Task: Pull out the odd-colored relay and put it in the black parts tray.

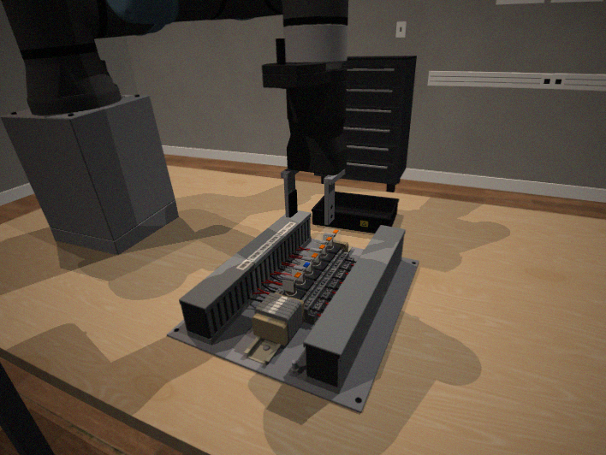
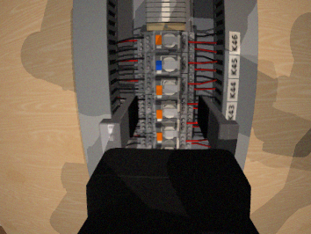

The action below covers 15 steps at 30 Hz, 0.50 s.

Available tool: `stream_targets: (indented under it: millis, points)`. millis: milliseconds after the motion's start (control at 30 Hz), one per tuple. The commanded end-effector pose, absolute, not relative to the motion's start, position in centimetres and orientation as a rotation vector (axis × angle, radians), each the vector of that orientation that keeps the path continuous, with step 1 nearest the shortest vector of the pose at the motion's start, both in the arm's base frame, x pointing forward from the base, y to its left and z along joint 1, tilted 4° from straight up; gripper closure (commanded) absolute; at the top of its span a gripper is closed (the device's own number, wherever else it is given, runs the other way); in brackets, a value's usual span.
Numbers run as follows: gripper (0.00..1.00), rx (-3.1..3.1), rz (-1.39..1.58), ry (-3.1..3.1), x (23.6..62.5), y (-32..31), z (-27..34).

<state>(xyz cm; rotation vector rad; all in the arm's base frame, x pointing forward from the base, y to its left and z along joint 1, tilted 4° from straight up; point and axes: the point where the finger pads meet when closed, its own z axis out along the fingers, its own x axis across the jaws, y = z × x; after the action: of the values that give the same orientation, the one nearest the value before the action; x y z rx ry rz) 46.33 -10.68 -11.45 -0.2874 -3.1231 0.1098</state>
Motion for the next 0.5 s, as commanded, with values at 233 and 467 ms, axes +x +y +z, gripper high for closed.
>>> stream_targets:
  millis: [233, 467]
  points:
    - [0.02, -0.272, 0.108, -3.128, 46.09, -12.41, -11.23]
    - [0.02, -0.272, 0.108, -3.128, 46.09, -12.41, -11.23]
